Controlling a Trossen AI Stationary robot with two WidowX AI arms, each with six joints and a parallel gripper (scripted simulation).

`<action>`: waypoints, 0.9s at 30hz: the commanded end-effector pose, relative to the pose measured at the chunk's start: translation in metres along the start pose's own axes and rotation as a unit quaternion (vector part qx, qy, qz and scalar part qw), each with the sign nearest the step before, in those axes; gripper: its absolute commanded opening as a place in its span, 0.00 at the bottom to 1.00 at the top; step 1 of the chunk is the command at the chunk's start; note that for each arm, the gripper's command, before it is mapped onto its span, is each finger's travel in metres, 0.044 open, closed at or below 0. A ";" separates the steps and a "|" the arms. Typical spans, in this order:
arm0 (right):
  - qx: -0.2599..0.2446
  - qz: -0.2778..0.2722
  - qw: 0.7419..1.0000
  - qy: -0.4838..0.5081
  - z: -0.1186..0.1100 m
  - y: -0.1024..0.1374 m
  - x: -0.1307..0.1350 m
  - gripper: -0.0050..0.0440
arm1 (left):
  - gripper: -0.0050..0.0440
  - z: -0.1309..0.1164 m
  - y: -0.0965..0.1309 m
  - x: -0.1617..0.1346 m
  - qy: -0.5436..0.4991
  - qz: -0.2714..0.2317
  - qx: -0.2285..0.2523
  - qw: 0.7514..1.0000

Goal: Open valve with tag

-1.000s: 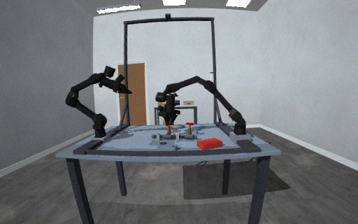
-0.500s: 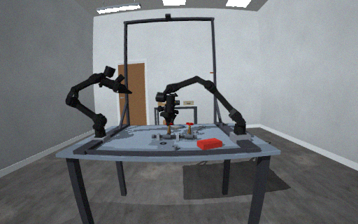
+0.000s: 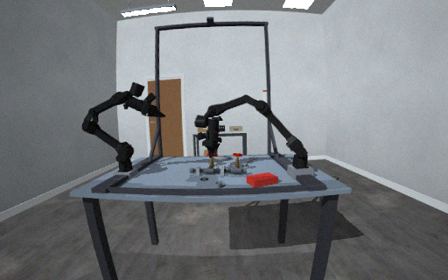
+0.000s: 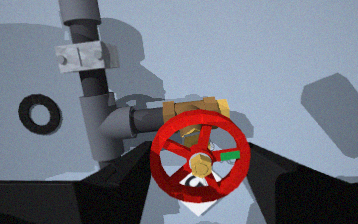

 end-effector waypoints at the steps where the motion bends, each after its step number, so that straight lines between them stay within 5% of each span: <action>1: -0.007 0.002 1.000 0.001 0.005 0.003 0.001 0.92 | 0.54 0.001 0.018 0.001 0.077 -0.001 -0.022 0.997; 13: -0.007 0.002 1.000 0.001 0.005 0.003 0.001 0.92 | 0.54 0.001 0.018 0.001 0.226 -0.004 -0.021 0.974; 27: -0.007 0.002 1.000 0.001 0.005 0.003 0.001 0.92 | 0.54 0.000 0.018 0.000 0.431 -0.007 -0.020 0.902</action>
Point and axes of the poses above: on each arm, the point midway between the two fingers, 35 mm back from their tips, its own y axis back along the fingers, its own x axis across the jaws, z = x × y, the point moved 3 cm from there along y, back along the fingers, and after that the axes turned 2 degrees about -y, right-handed, at the moved point
